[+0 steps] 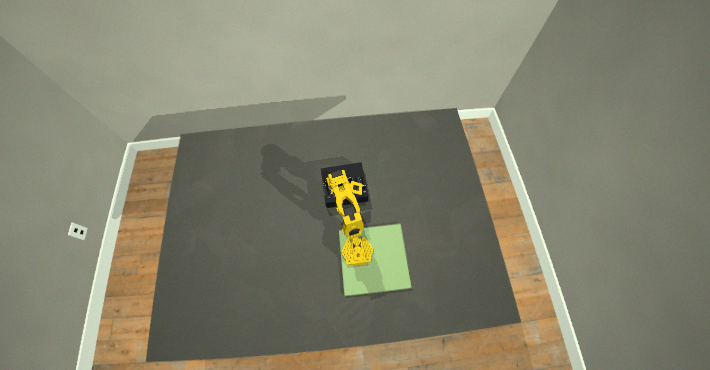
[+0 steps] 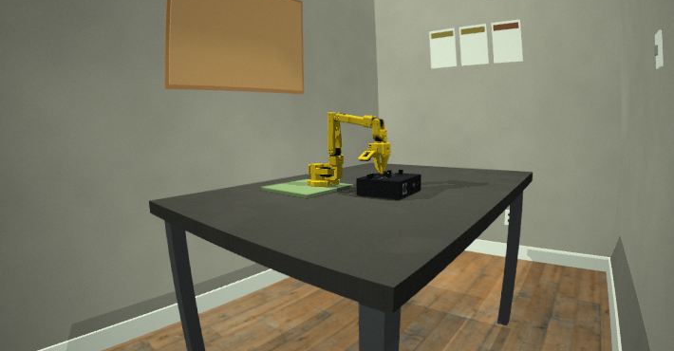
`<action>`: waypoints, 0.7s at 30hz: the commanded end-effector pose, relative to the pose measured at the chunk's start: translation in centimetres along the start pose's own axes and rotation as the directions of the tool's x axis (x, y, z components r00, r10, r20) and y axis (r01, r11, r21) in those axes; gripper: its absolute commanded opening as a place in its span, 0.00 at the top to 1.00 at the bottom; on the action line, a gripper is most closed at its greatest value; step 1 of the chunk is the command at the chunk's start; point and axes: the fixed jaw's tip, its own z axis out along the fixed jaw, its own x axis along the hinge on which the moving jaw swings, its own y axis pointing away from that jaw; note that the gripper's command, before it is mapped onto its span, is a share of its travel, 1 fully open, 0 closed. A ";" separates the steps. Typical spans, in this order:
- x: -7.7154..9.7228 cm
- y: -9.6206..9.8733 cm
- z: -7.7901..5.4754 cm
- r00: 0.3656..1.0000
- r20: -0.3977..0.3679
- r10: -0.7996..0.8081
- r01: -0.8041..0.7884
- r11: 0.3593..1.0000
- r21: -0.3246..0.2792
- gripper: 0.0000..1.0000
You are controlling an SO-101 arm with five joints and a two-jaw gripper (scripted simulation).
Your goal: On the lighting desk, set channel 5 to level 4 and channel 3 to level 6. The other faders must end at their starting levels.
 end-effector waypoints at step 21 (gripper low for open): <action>-0.1 0.3 0.1 1.000 0.006 0.001 -0.001 1.000 0.017 1.00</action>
